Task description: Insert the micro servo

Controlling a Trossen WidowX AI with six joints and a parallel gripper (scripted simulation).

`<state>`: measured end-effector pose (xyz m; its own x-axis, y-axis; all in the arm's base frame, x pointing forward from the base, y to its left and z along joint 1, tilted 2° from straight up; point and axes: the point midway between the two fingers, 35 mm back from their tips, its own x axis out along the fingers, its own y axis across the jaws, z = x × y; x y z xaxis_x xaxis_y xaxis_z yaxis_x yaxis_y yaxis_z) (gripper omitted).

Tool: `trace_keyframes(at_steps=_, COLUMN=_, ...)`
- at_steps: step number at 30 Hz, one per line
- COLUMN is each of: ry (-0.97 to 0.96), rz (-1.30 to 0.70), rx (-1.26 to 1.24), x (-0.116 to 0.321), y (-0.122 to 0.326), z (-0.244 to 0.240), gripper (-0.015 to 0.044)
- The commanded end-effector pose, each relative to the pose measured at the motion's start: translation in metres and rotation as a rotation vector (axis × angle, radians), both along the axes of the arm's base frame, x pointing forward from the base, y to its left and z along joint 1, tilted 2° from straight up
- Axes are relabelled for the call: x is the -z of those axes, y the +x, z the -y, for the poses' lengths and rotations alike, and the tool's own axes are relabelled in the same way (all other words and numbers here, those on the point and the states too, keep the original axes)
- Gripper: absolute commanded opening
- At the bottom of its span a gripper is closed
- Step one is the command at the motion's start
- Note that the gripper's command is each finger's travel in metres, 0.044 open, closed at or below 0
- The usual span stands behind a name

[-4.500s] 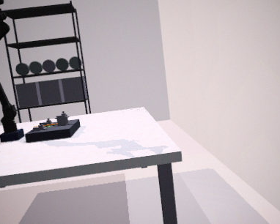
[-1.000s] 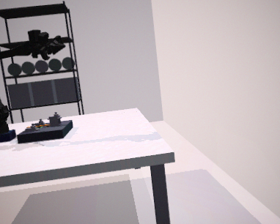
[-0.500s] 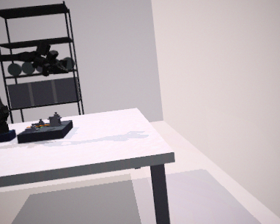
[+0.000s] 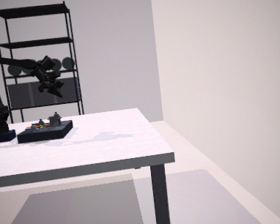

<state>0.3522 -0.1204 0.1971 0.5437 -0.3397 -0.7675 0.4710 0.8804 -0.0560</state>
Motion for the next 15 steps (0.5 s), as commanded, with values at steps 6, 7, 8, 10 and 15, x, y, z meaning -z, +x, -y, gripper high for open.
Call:
trace_keyframes(at_steps=6, ry=0.093, rz=-0.299, rx=-0.118, x=0.063, y=-0.050, z=-0.017, gripper=0.0000)
trace_keyframes(at_steps=7, ry=0.104, rz=-0.328, rx=-0.130, x=0.068, y=-0.055, z=-0.020, gripper=0.0000)
trace_keyframes(at_steps=8, ry=0.117, rz=-0.357, rx=-0.142, x=0.073, y=-0.061, z=-0.022, gripper=0.0000)
trace_keyframes(at_steps=10, ry=0.143, rz=-0.414, rx=-0.165, x=0.083, y=-0.073, z=-0.026, gripper=0.0000)
trace_keyframes(at_steps=15, ry=0.215, rz=-0.551, rx=-0.223, x=0.104, y=-0.104, z=-0.039, gripper=0.0000)
